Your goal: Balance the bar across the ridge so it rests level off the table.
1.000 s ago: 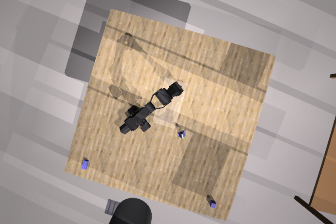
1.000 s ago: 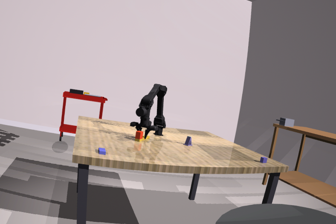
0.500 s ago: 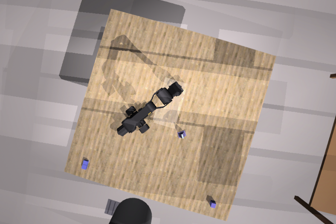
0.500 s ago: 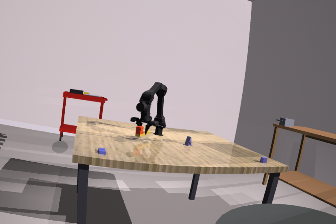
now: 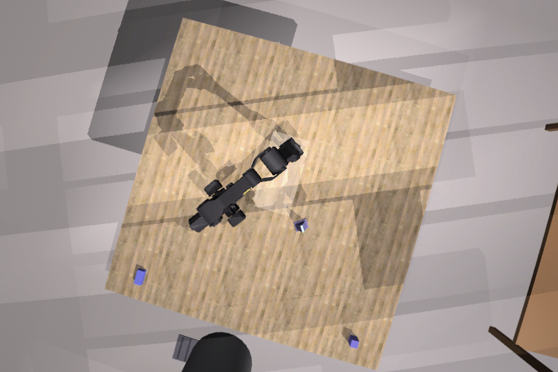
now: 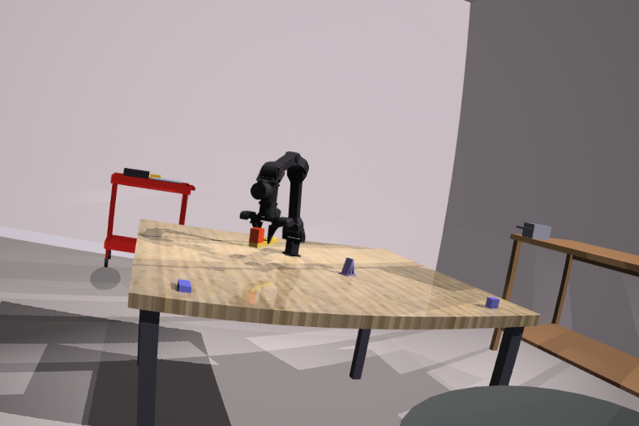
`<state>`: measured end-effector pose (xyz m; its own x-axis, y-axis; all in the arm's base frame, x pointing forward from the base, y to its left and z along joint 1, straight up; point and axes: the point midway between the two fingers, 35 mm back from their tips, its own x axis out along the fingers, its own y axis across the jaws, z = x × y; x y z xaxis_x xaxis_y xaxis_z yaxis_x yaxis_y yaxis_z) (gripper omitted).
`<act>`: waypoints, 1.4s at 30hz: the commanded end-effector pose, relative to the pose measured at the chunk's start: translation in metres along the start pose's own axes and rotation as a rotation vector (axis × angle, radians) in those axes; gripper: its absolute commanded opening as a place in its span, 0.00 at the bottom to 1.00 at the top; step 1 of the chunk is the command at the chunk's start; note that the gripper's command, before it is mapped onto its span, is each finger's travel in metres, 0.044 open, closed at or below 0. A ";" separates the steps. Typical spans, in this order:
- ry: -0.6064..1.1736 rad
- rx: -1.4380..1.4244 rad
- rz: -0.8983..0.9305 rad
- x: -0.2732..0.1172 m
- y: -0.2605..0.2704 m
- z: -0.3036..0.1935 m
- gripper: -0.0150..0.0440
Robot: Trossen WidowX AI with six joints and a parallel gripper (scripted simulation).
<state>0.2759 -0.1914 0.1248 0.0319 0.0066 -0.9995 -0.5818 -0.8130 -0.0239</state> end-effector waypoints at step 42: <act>0.003 0.111 -0.004 -0.038 -0.112 0.028 0.25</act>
<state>0.3156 -0.0932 0.1640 0.0385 0.0105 -0.9992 -0.6594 -0.7510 -0.0333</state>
